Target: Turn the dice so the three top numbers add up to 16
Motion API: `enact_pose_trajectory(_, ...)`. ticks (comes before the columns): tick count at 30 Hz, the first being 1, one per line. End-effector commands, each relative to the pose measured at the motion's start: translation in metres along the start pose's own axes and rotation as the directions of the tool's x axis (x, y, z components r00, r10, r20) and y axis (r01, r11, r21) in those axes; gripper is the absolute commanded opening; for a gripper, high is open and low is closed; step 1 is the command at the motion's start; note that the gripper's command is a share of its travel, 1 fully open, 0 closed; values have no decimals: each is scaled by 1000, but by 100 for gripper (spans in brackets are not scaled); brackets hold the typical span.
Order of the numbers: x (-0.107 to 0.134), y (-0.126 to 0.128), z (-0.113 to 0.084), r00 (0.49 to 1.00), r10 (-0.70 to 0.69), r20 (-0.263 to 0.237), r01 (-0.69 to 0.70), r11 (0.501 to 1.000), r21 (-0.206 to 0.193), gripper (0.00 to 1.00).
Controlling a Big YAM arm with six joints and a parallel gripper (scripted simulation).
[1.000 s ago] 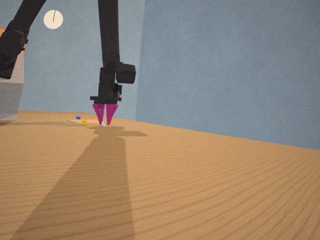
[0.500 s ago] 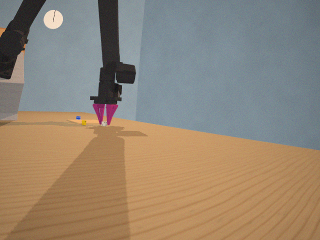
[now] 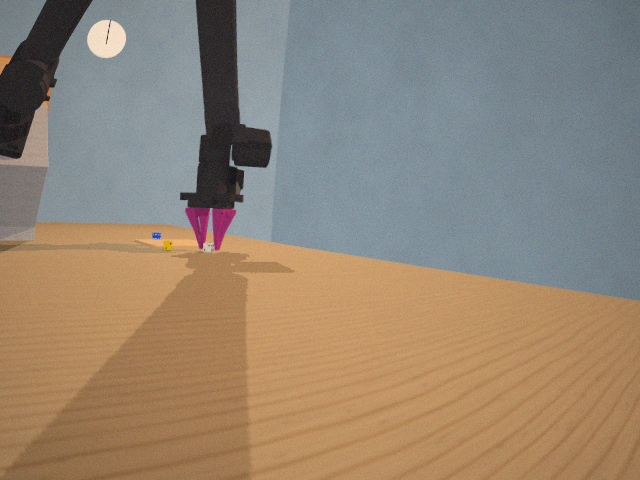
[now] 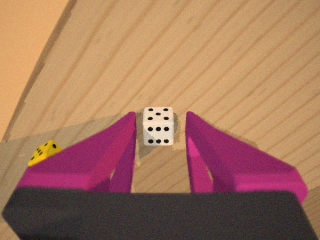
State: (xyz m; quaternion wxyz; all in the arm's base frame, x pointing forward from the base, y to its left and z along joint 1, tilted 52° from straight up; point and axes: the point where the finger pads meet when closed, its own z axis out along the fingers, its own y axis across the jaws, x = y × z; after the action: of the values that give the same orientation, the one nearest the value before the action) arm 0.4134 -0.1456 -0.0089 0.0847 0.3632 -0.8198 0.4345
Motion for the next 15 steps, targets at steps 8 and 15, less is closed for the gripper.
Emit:
enact_pose_trajectory(8,-5,7,2,1000,-23,4,23,1000,-6,11)
enact_pose_trajectory(15,-5,7,2,1000,-23,4,23,1000,-6,11)
